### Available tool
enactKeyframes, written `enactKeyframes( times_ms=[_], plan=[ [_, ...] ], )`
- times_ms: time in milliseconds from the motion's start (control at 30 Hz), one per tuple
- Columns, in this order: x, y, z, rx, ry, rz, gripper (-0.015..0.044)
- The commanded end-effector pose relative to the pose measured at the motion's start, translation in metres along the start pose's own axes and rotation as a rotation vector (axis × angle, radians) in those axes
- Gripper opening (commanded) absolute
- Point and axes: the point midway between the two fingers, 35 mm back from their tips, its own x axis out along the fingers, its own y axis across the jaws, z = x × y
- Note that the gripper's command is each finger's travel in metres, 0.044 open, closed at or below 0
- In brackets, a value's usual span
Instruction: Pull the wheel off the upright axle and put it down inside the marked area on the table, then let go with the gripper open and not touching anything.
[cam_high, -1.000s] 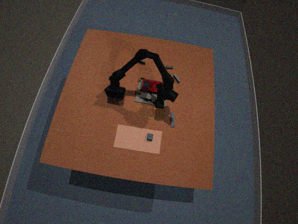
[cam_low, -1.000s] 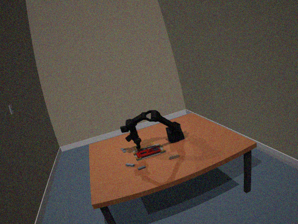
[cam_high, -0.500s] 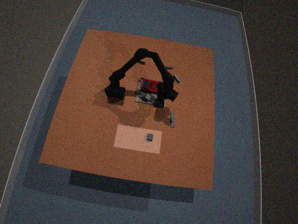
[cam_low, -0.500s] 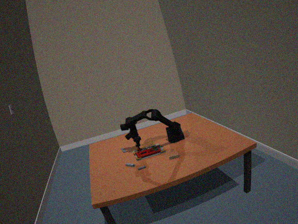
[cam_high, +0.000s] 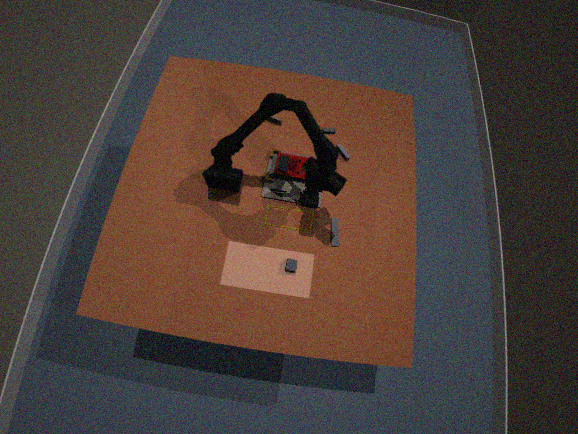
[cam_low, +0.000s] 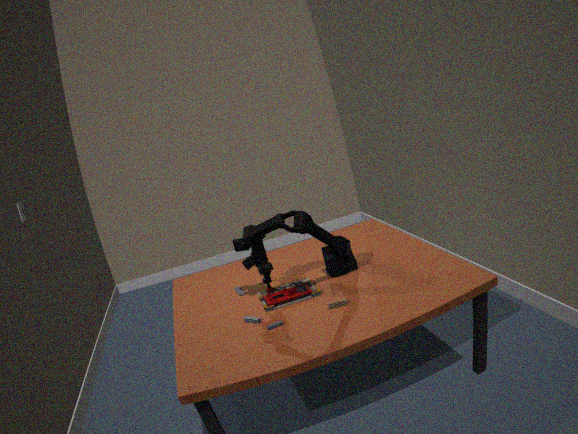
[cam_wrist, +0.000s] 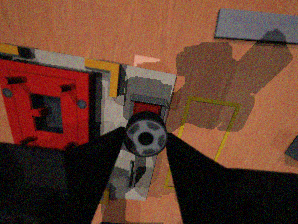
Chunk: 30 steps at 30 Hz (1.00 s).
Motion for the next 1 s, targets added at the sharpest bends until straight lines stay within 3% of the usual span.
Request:
enactKeyframes(
  times_ms=[0,633,967],
  plan=[
    [-0.004,0.0,0.0,-0.005,-0.005,-0.003,0.0],
    [-0.01,0.0,0.0,-0.004,-0.007,-0.003,0.0],
    [-0.045,0.002,-0.001,-0.003,-0.007,-0.004,0.0]
  ],
)
